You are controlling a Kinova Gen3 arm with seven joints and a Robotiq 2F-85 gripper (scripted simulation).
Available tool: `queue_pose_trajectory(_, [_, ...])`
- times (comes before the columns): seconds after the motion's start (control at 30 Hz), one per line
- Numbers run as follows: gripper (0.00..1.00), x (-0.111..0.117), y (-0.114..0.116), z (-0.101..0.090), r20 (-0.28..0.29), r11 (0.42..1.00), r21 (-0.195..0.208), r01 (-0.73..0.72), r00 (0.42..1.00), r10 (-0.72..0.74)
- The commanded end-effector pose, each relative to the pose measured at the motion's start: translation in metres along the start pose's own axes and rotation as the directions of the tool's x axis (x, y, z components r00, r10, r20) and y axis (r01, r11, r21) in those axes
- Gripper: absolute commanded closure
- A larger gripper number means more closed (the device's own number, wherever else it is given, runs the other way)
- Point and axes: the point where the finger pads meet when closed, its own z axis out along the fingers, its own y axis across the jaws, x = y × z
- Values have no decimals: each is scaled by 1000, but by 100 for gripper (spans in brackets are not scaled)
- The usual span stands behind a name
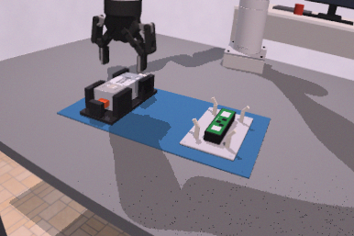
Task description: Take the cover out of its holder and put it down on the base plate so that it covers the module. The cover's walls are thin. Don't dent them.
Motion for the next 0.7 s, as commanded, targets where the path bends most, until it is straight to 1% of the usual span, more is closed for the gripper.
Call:
queue_pose_trajectory(0.0, [0, -1, 0, -1, 2, 1000, 0, 0, 1000, 0])
queue_pose_trajectory(0.07, [0, -1, 0, -1, 2, 1000, 0, 0, 1000, 0])
queue_pose_trajectory(0.4, [0, -6, 2, 49, 14, 1000, 0, 3, 1000, -3])
queue_pose_trajectory(0.67, [0, -7, 3, 48, 17, 1000, 0, 4, 1000, -4])
